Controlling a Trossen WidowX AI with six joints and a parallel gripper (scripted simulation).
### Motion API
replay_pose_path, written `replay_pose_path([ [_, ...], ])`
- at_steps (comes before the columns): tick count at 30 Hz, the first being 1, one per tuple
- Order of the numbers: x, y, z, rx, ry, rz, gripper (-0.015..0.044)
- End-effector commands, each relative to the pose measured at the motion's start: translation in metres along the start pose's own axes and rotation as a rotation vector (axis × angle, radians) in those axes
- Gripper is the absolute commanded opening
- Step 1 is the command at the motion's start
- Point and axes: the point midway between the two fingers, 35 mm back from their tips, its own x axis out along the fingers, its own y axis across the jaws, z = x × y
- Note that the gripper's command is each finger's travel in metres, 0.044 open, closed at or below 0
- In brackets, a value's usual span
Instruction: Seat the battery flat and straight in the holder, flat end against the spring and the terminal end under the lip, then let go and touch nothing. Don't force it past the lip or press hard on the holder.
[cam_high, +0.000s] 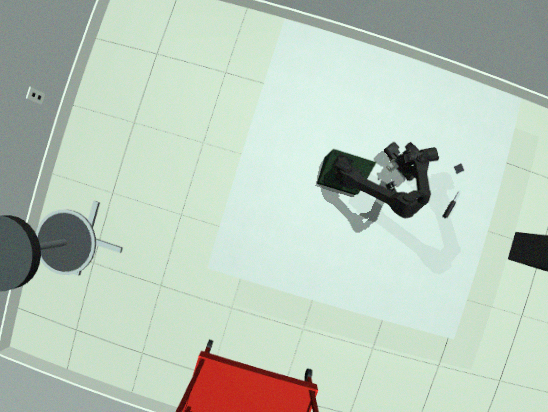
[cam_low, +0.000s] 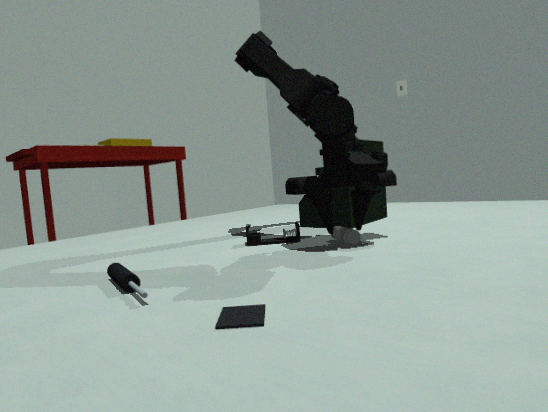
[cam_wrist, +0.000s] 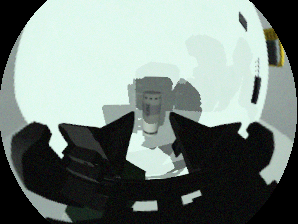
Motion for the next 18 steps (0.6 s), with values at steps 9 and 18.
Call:
replay_pose_path([
  [9, 0.0152, 0.0012, -0.0030, -0.009, 0.007, -0.004, 0.0221],
  [18, 0.0152, 0.0012, -0.0030, -0.009, 0.007, -0.004, 0.0086],
])
